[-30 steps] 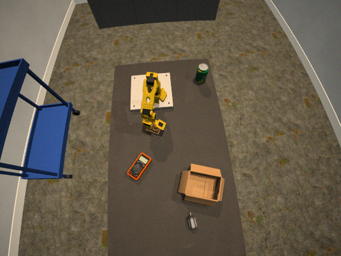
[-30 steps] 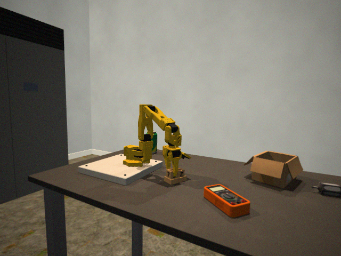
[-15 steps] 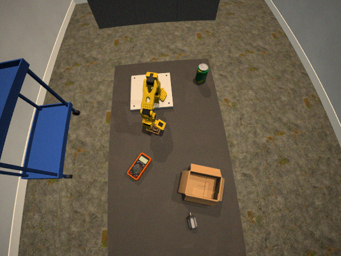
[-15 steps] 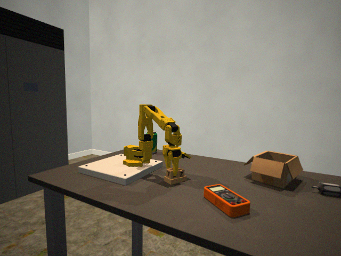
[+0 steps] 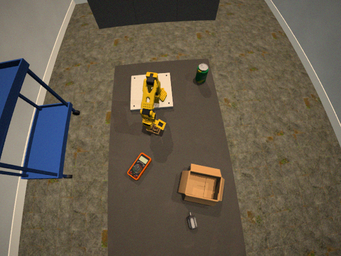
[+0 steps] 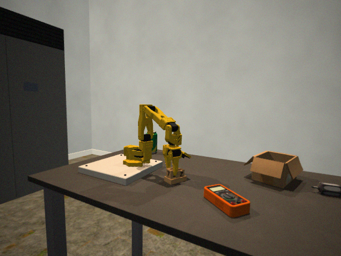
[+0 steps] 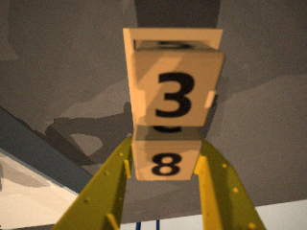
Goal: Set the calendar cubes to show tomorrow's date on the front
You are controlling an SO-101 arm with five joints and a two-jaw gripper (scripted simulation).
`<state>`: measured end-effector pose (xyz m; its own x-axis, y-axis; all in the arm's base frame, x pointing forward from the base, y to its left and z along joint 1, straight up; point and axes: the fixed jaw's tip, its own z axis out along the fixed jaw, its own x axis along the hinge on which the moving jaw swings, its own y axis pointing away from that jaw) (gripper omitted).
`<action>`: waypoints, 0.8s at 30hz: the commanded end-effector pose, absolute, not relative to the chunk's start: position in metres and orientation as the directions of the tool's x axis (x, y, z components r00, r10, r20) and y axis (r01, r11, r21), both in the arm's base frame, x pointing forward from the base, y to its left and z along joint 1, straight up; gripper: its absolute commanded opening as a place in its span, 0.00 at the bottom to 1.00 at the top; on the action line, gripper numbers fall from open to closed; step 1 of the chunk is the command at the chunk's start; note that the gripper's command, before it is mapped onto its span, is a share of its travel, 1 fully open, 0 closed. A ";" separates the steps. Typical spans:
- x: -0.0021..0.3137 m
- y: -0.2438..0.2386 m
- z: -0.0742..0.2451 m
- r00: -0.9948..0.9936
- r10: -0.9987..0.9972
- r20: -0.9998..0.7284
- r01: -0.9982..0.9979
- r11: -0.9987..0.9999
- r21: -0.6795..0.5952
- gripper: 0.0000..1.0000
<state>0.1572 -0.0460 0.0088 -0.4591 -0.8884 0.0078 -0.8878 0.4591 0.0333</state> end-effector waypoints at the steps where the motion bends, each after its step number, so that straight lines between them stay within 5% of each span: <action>1: 0.159 -0.048 0.013 -0.463 -0.886 0.003 -0.886 0.463 0.018 0.00; 24: 0.160 -0.048 0.018 -0.463 -0.886 0.003 -0.886 0.463 0.018 0.00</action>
<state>0.1583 -0.0463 0.0135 -0.4591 -0.8884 0.0081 -0.8877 0.4591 0.0349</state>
